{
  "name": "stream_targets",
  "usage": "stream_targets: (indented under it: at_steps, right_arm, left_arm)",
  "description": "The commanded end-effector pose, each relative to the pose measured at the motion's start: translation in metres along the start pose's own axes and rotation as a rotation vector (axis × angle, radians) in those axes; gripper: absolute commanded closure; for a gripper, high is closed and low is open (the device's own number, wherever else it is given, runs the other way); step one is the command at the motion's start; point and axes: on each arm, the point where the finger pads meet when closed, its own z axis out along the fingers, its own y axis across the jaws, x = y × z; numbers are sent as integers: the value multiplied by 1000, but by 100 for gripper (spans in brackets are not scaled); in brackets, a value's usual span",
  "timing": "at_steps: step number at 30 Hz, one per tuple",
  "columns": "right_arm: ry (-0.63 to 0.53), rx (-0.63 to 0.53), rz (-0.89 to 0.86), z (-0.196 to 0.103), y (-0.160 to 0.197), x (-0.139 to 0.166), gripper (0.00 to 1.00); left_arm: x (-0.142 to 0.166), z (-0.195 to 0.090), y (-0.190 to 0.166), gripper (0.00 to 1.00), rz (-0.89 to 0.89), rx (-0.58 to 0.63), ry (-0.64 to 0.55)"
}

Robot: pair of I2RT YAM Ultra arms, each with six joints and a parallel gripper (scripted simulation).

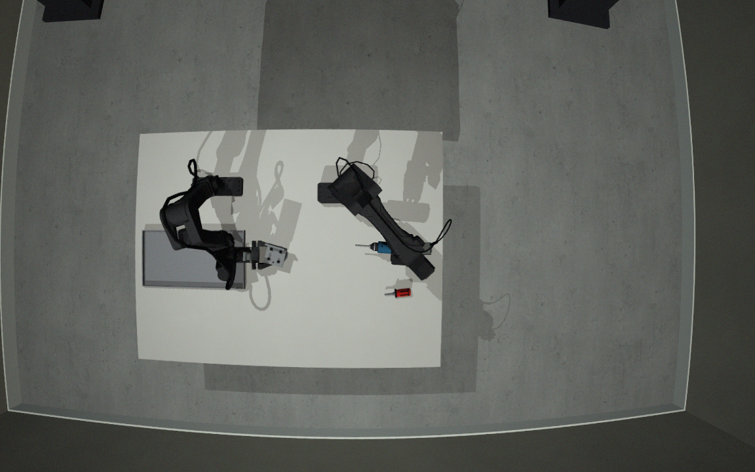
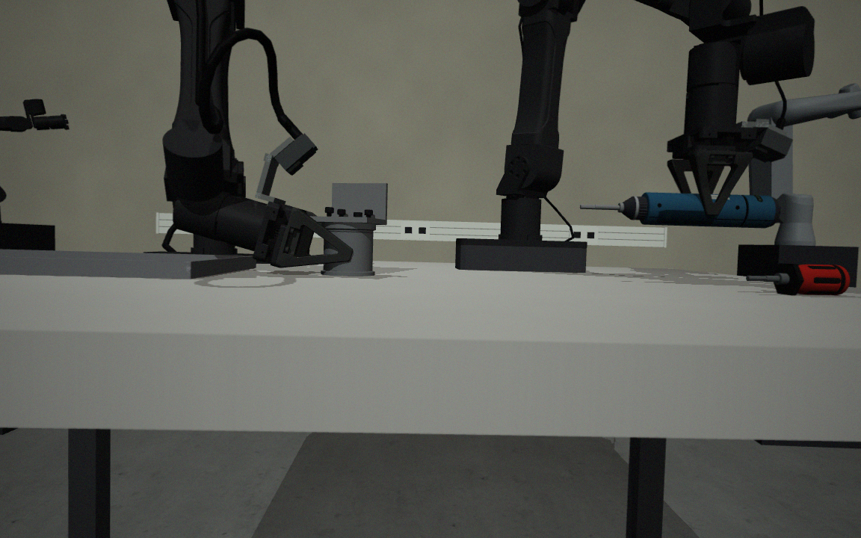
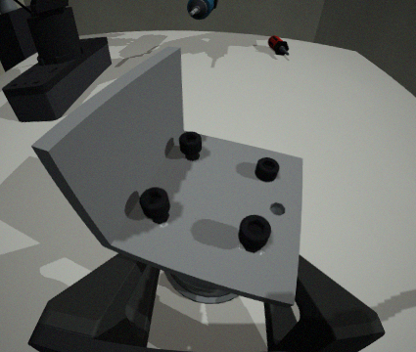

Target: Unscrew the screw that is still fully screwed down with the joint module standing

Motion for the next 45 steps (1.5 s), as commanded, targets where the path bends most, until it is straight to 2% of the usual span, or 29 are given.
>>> stream_targets:
  at_steps: [1,16,45]
  right_arm:
    - [-7,-6,-10,1,1,-3,41]
    - [-7,-6,-10,1,1,-3,41]
    - [-7,-6,-10,1,1,-3,41]
  left_arm:
    - [-5,-23,-8,58,18,28,-44]
    - [-4,-43,-8,58,18,28,-44]
    - [-5,-46,-8,58,24,30,-51]
